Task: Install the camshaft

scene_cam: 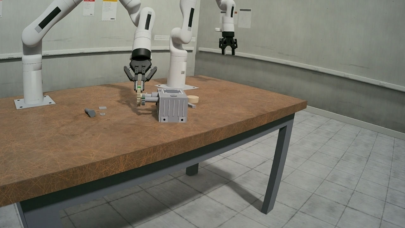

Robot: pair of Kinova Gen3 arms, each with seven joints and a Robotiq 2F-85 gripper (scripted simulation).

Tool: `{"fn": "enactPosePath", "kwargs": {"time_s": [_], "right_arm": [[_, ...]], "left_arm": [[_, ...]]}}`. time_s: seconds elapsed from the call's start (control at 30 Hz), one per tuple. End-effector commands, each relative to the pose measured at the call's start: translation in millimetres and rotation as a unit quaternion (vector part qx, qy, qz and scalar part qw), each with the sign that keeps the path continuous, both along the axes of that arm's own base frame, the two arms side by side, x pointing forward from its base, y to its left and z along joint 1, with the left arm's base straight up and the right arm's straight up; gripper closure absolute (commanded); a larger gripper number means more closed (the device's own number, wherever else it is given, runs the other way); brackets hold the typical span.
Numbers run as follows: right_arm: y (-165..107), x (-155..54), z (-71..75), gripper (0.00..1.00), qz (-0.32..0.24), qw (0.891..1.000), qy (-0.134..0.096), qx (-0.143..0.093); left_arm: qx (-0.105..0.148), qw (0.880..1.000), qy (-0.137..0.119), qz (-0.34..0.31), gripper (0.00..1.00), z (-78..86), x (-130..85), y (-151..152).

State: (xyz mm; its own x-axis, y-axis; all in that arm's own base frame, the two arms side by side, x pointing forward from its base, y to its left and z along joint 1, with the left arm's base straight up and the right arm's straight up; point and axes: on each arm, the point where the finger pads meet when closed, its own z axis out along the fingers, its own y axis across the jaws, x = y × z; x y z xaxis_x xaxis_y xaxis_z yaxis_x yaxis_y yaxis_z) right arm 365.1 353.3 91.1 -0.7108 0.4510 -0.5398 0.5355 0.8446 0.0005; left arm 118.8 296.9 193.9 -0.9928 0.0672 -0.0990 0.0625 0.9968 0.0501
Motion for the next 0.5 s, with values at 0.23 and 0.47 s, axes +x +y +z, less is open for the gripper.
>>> {"fn": "enactPosePath", "kwargs": {"time_s": [0.23,0.47], "right_arm": [[1.2,1.1,0.9,0.832,0.000,1.000,0.001,0.000],[1.2,1.1,0.9,0.832,0.000,1.000,0.001,0.000]], "left_arm": [[0.001,1.000,0.000,0.000,0.002,0.4,0.1,0.3],[0.001,1.000,0.000,0.000,0.002,0.4,0.1,0.3]]}}
